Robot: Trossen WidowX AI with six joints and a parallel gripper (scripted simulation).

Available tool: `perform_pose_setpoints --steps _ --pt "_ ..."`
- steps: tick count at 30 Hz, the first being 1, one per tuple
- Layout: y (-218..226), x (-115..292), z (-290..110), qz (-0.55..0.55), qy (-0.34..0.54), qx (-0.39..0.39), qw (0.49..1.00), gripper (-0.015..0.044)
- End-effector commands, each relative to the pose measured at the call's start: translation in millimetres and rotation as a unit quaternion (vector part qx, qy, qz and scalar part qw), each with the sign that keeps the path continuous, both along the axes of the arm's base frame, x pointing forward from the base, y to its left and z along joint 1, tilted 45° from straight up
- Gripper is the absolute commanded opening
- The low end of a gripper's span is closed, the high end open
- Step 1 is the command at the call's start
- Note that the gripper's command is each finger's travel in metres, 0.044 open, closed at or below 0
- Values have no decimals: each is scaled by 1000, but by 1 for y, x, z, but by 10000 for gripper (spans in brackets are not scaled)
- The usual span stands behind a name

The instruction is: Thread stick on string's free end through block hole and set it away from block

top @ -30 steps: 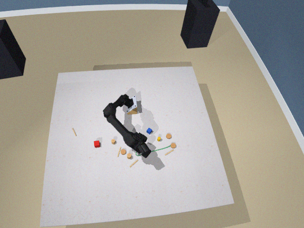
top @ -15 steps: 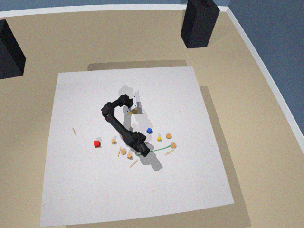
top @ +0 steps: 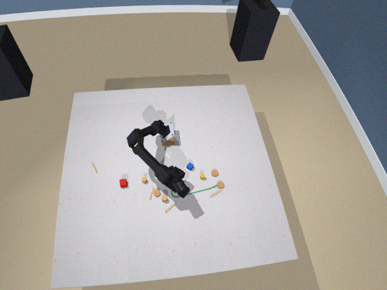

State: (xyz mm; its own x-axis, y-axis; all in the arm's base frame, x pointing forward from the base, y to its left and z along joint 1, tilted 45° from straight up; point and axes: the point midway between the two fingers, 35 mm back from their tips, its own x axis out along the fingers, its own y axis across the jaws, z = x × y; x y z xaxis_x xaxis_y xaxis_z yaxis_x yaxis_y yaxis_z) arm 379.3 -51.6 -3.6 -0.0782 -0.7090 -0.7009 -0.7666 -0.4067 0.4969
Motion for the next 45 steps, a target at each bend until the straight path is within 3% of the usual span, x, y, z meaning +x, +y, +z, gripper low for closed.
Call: perform_pose_setpoints --steps 1,45 --pt "-3 -4 0 2 -1 -1 1000 0" --pt "17 -37 -25 3 0 1 1000 0"
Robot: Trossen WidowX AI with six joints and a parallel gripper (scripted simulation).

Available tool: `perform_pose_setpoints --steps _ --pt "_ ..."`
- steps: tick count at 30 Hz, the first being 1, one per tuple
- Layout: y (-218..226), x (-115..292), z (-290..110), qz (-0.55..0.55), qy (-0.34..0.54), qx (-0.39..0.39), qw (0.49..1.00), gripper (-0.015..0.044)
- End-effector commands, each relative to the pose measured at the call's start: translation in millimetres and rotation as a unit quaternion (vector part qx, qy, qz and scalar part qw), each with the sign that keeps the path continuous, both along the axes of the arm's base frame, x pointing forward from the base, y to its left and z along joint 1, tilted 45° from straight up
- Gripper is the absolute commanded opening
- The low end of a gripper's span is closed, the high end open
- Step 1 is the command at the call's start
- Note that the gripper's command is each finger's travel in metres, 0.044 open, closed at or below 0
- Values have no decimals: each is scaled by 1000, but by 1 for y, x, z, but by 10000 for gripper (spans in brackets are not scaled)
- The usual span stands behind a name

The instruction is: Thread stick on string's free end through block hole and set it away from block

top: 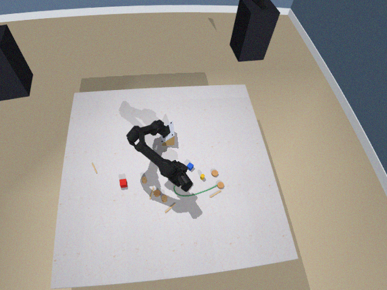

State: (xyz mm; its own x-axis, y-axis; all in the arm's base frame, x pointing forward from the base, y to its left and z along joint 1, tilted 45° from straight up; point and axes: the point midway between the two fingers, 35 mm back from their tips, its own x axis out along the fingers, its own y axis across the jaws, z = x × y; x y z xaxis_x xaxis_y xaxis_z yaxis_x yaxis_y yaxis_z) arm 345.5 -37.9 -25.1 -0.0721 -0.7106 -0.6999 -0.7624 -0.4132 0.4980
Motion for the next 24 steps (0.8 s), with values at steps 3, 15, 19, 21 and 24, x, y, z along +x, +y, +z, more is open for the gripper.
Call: perform_pose_setpoints --steps 3,15,19,21,24 --pt "6 -6 -5 -1 -1 1 1000 0" --pt "15 -16 -13 -1 -1 1 1000 0" --pt "18 -20 -16 -1 -1 1 1000 0" --pt "20 -22 -17 -2 -1 1 1000 0" --pt "22 -24 -19 -2 0 1 1000 0"
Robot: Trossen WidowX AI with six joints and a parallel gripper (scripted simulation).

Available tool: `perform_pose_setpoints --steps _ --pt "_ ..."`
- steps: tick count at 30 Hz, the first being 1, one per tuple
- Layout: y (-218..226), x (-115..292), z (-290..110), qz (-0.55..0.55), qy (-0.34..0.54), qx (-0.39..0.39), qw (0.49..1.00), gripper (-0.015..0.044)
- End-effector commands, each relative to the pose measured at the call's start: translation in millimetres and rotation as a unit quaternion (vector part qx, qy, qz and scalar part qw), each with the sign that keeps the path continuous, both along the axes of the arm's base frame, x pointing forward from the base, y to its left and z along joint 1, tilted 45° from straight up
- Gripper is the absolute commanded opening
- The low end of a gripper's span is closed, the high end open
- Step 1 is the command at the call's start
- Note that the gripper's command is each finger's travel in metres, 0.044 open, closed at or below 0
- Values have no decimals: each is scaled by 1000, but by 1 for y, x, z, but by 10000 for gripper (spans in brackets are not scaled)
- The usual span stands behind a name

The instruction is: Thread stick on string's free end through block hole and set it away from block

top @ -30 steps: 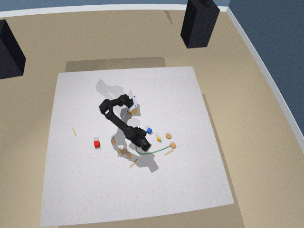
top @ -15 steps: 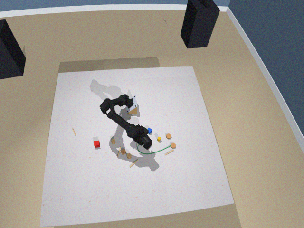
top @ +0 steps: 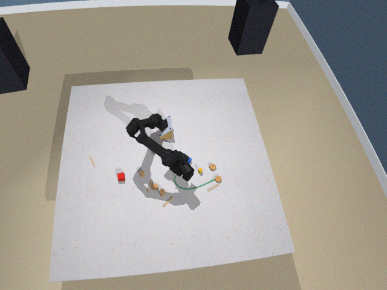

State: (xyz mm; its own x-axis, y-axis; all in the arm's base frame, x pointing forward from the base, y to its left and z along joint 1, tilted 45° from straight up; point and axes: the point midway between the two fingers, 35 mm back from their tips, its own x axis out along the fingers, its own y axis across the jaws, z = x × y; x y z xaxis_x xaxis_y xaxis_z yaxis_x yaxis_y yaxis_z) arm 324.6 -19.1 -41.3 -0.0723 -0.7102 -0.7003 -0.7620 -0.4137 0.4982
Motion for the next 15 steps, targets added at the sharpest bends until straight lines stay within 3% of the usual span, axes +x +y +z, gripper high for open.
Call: perform_pose_setpoints --steps 1,15 --pt "4 -5 -3 -2 -1 1 1000 0" --pt "13 -18 -12 -2 -1 -1 1000 0"
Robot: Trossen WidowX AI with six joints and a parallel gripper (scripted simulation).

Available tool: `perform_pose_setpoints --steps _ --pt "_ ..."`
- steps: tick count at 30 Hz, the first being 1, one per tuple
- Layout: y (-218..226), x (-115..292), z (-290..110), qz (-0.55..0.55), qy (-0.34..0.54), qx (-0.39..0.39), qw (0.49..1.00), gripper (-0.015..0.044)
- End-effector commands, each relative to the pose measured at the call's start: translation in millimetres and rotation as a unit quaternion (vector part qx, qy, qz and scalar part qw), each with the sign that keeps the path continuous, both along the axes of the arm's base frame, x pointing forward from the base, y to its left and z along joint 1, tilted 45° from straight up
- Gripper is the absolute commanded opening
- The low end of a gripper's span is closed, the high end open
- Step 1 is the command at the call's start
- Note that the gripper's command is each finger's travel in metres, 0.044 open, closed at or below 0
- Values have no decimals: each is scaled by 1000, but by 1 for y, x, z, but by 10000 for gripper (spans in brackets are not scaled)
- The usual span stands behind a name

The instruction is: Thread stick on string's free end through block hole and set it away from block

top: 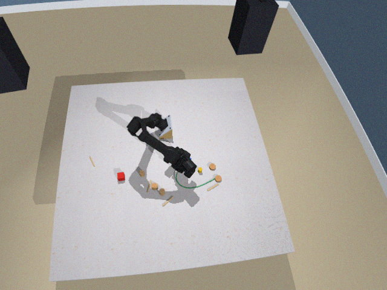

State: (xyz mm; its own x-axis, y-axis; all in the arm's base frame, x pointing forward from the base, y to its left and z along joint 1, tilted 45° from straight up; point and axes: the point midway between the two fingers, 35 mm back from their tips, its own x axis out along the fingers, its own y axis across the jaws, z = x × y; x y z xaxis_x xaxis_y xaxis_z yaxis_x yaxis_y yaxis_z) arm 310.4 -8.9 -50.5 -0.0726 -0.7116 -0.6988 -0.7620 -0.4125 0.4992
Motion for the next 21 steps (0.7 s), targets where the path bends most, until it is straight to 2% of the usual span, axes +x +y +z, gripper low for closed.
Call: perform_pose_setpoints --steps 1,21 --pt "3 -5 -3 -1 -1 0 1000 0" --pt "17 -20 -16 -1 -1 -1 1000 0"
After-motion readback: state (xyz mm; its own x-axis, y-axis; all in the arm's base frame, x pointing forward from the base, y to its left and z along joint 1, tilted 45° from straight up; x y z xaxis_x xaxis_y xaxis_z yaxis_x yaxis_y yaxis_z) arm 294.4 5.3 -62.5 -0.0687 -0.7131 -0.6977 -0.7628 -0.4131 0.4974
